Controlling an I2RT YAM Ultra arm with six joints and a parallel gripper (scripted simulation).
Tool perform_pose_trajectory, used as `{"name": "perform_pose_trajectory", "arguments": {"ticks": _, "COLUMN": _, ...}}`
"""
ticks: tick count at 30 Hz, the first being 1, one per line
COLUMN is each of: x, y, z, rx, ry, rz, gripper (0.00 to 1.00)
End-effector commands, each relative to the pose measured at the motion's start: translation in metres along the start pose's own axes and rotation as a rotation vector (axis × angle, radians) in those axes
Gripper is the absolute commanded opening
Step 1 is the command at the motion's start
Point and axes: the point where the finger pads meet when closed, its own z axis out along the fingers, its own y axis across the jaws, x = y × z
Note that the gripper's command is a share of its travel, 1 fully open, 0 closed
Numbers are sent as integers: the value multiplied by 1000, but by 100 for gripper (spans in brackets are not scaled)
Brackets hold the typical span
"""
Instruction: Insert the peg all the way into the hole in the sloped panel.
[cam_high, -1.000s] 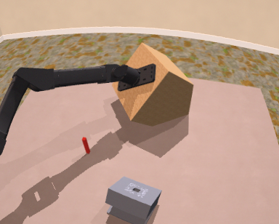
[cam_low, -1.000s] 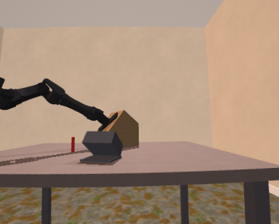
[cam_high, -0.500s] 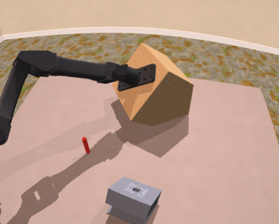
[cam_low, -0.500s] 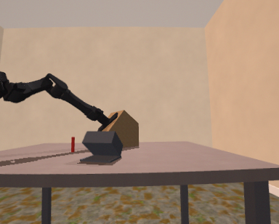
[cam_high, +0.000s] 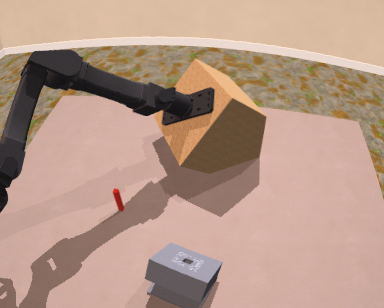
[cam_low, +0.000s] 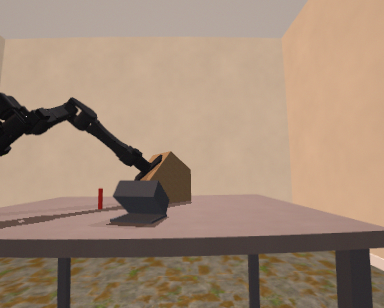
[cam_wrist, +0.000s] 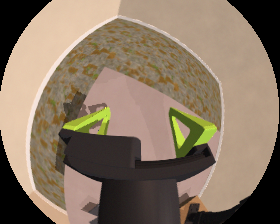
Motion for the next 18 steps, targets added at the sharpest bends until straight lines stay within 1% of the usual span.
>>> {"name": "perform_pose_trajectory", "arguments": {"ticks": 1, "x": -3, "y": 2, "z": -14, "rx": -76, "ry": 26, "rz": -11, "gripper": 100}}
{"name": "perform_pose_trajectory", "arguments": {"ticks": 2, "x": -6, "y": 1, "z": -18, "rx": -89, "ry": 26, "rz": -9, "gripper": 100}}
{"name": "perform_pose_trajectory", "arguments": {"ticks": 3, "x": -2, "y": 2, "z": -21, "rx": -103, "ry": 34, "rz": -27, "gripper": 100}}
{"name": "perform_pose_trajectory", "arguments": {"ticks": 4, "x": 11, "y": 6, "z": -24, "rx": -120, "ry": 50, "rz": -64, "gripper": 100}}
{"name": "perform_pose_trajectory", "arguments": {"ticks": 10, "x": 42, "y": 11, "z": -45, "rx": -208, "ry": 101, "rz": -170, "gripper": 100}}
{"name": "perform_pose_trajectory", "arguments": {"ticks": 16, "x": 75, "y": 11, "z": -67, "rx": -293, "ry": 153, "rz": -278, "gripper": 100}}
{"name": "perform_pose_trajectory", "arguments": {"ticks": 18, "x": 75, "y": 11, "z": -67, "rx": -293, "ry": 153, "rz": -278, "gripper": 100}}
